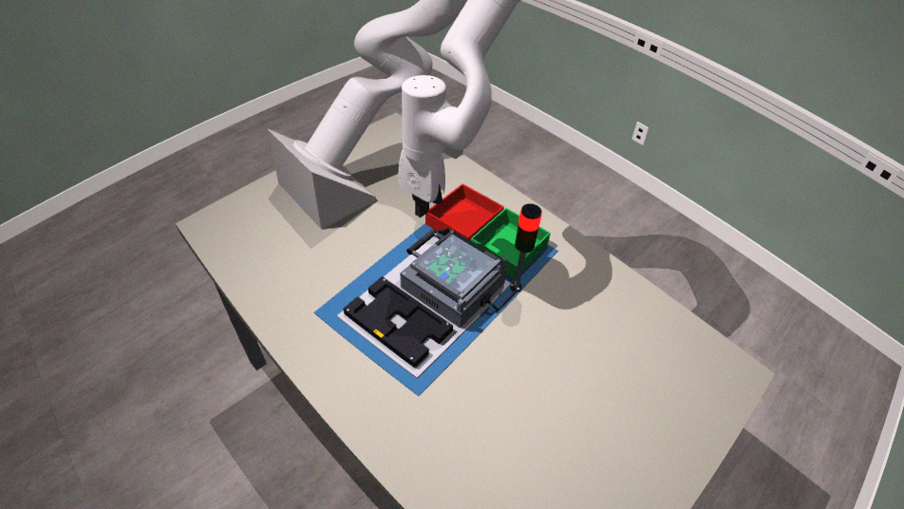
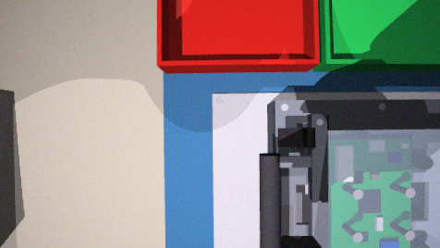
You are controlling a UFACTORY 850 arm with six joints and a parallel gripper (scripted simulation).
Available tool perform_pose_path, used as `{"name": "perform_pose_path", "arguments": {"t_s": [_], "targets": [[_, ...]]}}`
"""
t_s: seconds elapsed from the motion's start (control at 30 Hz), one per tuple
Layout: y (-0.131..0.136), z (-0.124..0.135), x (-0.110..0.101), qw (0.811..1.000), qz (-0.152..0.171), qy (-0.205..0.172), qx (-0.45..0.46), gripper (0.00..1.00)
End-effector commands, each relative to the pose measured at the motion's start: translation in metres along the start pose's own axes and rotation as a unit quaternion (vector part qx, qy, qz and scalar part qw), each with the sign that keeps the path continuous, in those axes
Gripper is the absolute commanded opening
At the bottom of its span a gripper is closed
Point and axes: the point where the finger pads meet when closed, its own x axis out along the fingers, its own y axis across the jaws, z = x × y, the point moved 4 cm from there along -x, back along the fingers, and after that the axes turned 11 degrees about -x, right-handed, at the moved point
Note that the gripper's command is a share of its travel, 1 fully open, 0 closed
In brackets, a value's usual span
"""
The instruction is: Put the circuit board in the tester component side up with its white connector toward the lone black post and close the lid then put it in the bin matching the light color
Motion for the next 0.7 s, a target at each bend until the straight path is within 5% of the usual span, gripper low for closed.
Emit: {"name": "perform_pose_path", "arguments": {"t_s": [0.0,0.67], "targets": [[0.0005,0.0003,-0.0039,1.000,0.001,-0.001,0.000,0.00],[0.0005,0.0003,-0.0079,1.000,0.001,-0.001,0.007,0.00]]}}
